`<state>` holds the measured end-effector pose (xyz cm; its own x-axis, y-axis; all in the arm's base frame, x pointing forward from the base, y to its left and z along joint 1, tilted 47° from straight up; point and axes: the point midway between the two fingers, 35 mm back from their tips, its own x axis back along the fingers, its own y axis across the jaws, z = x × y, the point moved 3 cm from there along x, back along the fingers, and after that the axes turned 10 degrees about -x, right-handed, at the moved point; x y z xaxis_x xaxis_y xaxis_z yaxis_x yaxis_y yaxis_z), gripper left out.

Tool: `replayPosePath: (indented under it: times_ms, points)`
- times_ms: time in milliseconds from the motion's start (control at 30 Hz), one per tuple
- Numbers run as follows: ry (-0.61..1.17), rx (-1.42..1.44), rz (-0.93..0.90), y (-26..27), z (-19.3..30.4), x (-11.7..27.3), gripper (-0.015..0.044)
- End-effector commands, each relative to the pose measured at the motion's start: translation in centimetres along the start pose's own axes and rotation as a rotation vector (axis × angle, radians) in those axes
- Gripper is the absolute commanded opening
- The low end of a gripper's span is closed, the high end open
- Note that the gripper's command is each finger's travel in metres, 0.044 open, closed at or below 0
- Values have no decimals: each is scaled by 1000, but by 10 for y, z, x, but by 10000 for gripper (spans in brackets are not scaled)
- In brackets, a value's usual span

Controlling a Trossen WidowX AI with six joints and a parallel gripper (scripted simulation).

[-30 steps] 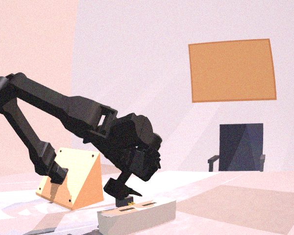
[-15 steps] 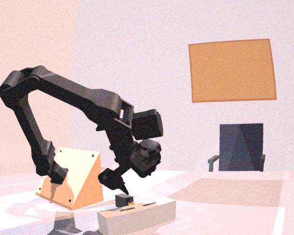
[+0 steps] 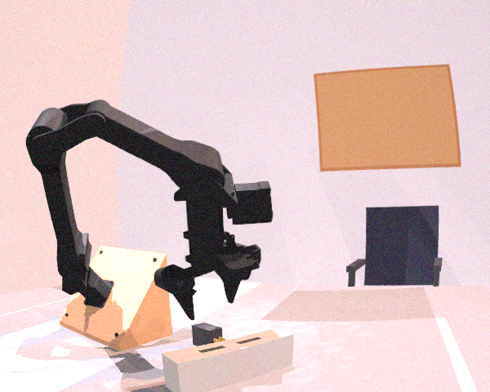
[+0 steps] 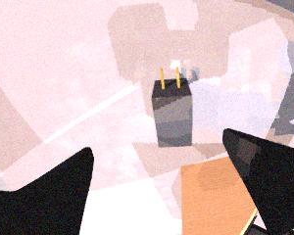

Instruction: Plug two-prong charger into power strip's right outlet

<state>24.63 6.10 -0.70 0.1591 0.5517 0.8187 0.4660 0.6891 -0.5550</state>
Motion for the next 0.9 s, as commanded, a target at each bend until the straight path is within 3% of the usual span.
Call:
replayPosePath:
  times_ms: [0,867]
  points:
    - [-62,5,90,0,7,1,440]
    - [-116,16,156,-3,9,-19,440]
